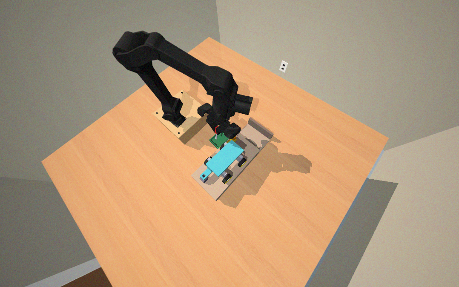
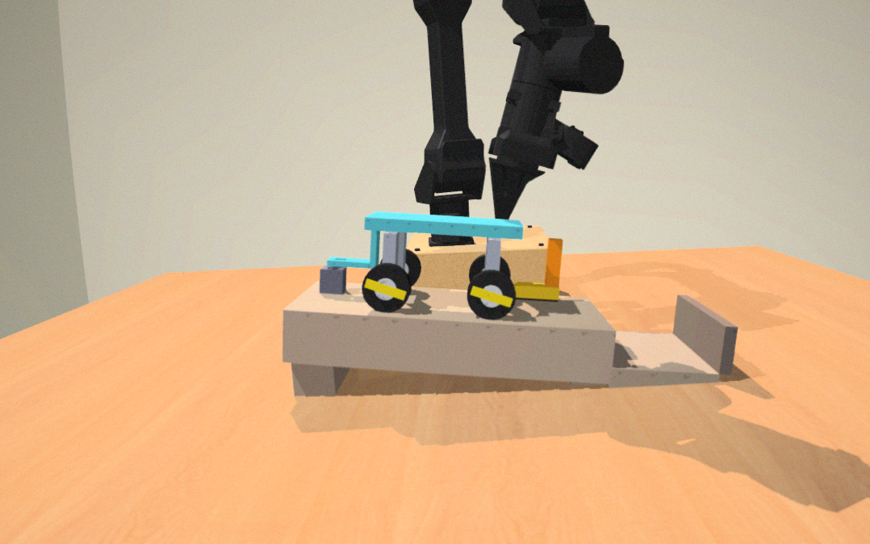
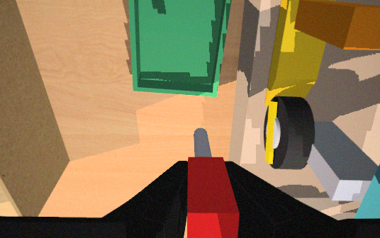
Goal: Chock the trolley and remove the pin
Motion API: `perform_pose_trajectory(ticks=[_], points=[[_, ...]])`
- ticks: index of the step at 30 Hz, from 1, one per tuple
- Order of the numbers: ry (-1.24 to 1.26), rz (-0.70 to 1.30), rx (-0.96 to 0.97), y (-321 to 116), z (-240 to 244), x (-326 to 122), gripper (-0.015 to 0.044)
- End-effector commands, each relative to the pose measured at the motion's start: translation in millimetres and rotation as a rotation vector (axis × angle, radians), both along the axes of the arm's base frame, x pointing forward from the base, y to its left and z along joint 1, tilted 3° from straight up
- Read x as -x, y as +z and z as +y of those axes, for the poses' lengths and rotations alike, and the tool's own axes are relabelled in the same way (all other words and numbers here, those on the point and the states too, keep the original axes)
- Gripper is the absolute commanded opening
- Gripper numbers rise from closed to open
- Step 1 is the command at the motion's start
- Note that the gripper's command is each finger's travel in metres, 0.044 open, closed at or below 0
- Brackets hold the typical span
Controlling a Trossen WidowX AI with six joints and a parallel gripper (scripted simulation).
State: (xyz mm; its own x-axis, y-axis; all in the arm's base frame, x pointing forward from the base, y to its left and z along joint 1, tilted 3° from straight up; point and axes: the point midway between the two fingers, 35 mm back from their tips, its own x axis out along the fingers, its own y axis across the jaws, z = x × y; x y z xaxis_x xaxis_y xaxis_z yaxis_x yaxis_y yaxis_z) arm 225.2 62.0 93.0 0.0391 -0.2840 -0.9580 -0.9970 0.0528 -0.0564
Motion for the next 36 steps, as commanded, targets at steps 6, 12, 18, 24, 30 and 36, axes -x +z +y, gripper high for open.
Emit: perform_pose_trajectory(ticks=[6,12,18,24,30,36], points=[[-0.002,-0.008,-0.009,0,32,-4,0.0],[0.065,0.007,-0.019,0,32,-4,0.0],[0.243,0.042,-0.044,0,31,-3,0.0],[0.421,0.075,-0.067,0,29,-3,0.0],[0.598,0.107,-0.09,0,28,-3,0.0],[0.775,0.135,-0.111,0,27,-3,0.0]])
